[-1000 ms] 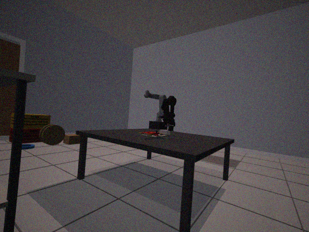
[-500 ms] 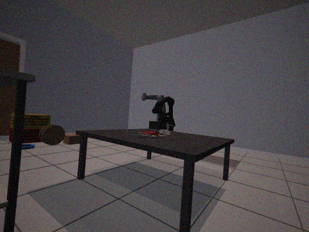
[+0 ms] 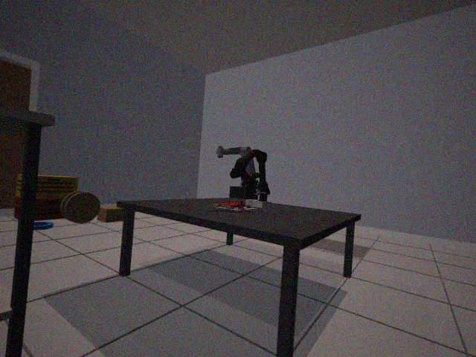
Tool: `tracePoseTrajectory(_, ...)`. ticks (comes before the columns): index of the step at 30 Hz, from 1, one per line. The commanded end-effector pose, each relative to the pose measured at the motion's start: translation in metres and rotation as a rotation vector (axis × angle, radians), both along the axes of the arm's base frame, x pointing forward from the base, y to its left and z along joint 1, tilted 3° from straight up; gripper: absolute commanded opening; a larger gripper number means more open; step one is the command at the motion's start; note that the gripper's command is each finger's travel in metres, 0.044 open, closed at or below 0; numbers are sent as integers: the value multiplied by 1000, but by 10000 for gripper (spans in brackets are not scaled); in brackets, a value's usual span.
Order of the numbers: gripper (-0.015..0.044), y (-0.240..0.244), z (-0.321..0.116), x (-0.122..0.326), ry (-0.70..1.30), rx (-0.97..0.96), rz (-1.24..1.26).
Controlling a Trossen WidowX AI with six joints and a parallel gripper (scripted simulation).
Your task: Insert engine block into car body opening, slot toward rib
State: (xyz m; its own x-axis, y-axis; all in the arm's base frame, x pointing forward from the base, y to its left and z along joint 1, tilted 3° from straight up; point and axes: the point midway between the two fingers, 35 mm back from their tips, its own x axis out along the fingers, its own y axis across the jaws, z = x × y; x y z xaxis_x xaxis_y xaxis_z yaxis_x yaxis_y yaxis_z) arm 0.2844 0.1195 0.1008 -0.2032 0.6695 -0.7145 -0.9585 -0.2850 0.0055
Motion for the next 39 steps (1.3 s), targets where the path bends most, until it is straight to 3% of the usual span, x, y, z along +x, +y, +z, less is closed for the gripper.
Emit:
tracePoseTrajectory(1, 0, -2, -7, 0, 26, 69, -1)
tracePoseTrajectory(39, 0, -2, -75, -1, 38, 116, -4)
